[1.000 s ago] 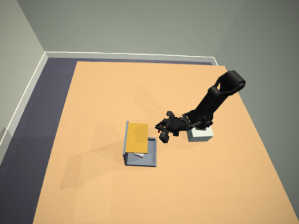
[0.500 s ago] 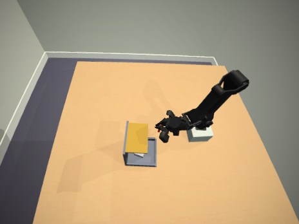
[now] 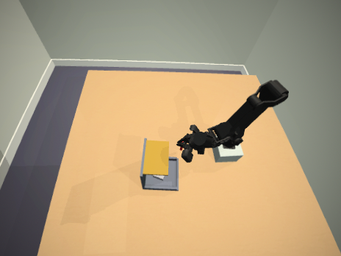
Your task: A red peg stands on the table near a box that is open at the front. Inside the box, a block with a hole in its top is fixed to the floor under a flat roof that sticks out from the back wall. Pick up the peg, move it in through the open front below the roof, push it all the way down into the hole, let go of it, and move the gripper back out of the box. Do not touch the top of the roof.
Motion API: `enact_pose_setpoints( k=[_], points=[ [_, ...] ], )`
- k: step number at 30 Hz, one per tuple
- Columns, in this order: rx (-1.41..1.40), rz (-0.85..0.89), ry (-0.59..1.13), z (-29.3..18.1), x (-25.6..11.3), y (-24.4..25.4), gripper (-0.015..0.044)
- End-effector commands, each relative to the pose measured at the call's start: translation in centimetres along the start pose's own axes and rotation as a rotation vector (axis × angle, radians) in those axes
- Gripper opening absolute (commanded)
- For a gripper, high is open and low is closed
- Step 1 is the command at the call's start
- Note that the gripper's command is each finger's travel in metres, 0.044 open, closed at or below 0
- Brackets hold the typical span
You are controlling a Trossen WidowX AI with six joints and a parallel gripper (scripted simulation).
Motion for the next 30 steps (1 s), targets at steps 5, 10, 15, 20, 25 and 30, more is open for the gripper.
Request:
enact_pose_setpoints(
  k=[5,10,15,20,25,30],
  points=[
    [0.001,-0.001,0.001,-0.7,-0.4,0.0,0.0],
    [0.001,-0.001,0.001,-1.1,-0.7,0.1,0.0],
    [0.0,-0.001,0.001,-1.5,-1.0,0.1,0.0],
    [0.0,-0.002,0.0,-2.0,-1.4,0.2,0.0],
    [-0.001,-0.002,0.0,-2.4,-1.8,0.3,0.0],
    [-0.003,-0.005,0.0,-2.6,-1.9,0.0,0.0]
  ],
)
Point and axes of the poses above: the point midway between the two fingers, 35 mm back from their tips, its own x axis out along the fingers, its own y axis across the jaws, z = x × y, the point moved 8 cm from there along -x, back along the fingers, and after that the axes turned 10 degrees about -x, right-handed, at the moved point
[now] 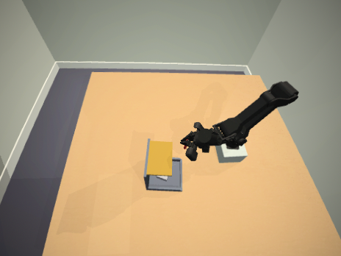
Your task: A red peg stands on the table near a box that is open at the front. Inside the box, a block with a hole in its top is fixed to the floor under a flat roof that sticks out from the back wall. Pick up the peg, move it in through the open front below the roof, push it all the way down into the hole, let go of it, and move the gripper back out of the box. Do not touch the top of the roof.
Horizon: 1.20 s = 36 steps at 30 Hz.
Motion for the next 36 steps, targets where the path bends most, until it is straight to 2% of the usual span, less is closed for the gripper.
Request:
enact_pose_setpoints(
  k=[1,36],
  points=[
    [0.001,-0.001,0.0,-0.2,-0.1,-0.3,0.0],
    [-0.048,-0.069,0.004,-2.0,-0.1,-6.5,0.0]
  ],
)
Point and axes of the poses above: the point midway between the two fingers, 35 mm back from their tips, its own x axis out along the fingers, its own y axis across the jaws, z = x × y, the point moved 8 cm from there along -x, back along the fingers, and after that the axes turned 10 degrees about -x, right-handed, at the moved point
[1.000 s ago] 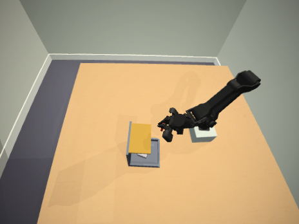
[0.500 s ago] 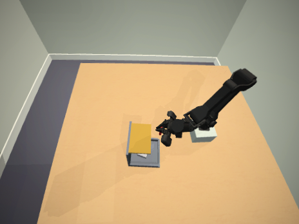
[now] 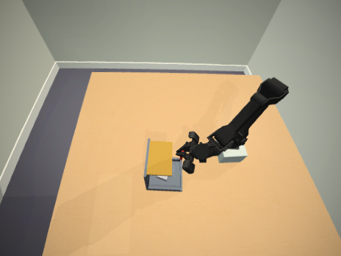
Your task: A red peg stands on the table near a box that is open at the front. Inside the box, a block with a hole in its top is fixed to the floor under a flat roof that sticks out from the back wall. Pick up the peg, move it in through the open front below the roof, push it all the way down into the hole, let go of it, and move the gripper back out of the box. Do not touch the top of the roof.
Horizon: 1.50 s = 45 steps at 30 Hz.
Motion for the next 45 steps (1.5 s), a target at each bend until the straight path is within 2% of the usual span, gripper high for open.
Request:
enact_pose_setpoints(
  k=[1,29,45],
  points=[
    [-0.001,-0.004,0.003,-0.1,0.0,-0.7,0.0],
    [-0.043,-0.056,0.019,-0.3,-0.1,-6.4,0.0],
    [-0.045,-0.058,0.023,-2.6,2.3,-7.0,0.0]
  ],
)
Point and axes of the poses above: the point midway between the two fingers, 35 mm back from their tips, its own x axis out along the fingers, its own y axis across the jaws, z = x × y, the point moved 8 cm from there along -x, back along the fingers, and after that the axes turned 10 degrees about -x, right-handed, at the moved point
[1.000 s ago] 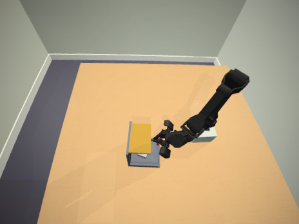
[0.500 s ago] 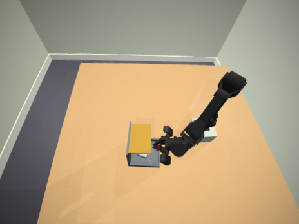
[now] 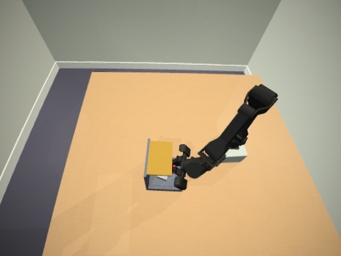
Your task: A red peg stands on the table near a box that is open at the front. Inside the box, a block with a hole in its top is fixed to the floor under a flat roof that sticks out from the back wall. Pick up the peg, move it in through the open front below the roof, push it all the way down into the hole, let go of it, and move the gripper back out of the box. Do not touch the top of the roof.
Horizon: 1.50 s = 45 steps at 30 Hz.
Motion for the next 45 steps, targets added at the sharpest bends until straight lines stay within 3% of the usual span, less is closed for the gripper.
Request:
enact_pose_setpoints(
  k=[1,45],
  points=[
    [-0.007,-0.004,-0.003,-0.1,0.3,0.0,0.0],
    [-0.007,-0.004,0.0,-2.3,2.8,0.1,0.0]
  ],
)
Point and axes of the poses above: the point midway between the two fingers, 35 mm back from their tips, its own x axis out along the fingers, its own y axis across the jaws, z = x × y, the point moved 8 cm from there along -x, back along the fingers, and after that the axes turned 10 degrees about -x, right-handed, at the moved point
